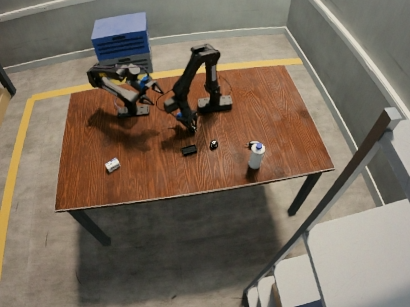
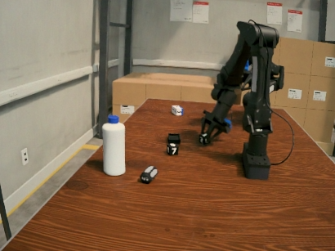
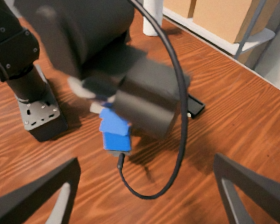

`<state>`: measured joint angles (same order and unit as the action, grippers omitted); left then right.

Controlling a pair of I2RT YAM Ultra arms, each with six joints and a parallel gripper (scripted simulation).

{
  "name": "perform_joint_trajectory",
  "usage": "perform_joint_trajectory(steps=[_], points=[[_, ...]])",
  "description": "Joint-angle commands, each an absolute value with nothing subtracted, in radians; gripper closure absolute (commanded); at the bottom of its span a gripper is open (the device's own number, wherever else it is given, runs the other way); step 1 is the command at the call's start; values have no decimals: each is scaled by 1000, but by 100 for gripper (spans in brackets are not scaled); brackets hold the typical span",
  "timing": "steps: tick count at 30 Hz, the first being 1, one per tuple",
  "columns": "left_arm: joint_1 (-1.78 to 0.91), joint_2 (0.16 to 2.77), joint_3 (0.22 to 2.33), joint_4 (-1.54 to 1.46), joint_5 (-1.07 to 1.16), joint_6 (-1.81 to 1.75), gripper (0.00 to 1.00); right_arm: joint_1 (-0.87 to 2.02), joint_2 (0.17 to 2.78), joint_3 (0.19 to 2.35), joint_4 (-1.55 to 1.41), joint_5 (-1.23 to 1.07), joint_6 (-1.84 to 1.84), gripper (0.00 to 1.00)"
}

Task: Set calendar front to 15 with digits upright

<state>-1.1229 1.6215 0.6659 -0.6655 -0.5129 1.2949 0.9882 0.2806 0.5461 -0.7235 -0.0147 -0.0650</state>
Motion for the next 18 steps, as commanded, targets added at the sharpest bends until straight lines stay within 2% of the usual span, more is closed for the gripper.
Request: perform_joint_trajectory(steps=[1,18], points=[[-1186,1644,627,-704,-596,1345,74,984,264,564,-741,-21,-67,0],[-1232,1642,622,-681,-627,1327,74,984,264,564,-741,-21,-67,0]])
